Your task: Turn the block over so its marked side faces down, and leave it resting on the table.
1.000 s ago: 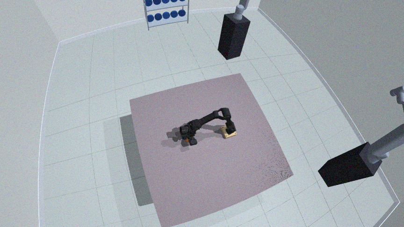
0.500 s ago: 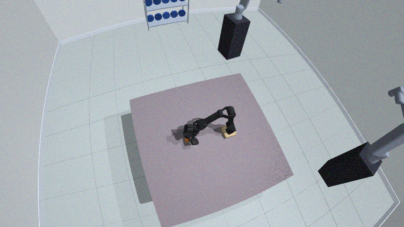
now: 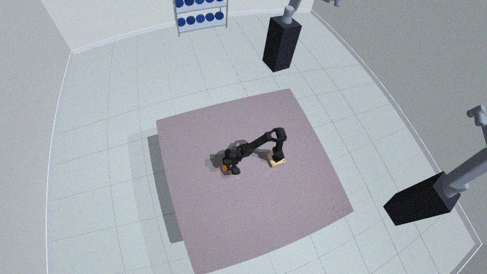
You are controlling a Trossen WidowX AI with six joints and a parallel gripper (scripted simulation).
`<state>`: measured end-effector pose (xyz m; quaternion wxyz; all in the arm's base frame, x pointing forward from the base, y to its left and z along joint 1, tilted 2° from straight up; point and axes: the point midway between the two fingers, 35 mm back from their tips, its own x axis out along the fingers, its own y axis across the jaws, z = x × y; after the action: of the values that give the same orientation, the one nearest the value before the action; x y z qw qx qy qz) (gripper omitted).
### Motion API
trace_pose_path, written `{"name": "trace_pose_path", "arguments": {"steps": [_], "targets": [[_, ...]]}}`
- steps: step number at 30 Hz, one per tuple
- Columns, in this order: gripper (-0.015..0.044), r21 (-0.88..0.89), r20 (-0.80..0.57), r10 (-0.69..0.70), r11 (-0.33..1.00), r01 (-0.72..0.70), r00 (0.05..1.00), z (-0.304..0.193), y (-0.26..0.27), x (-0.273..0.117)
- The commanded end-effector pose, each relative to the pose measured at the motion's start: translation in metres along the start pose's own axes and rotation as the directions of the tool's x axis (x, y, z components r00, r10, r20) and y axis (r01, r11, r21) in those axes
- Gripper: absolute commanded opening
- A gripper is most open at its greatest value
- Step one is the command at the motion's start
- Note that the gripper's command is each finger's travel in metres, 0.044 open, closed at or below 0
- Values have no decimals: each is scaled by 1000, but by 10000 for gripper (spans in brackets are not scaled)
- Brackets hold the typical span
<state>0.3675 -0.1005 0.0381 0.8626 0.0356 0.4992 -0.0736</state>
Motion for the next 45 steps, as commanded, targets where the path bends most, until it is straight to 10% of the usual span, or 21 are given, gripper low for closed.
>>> {"name": "trace_pose_path", "arguments": {"steps": [1,45], "targets": [[0,-1,53,3,1000,-3,999,2,0,5],[0,-3,515,4,1000,-3,857,-17,1,21]]}}
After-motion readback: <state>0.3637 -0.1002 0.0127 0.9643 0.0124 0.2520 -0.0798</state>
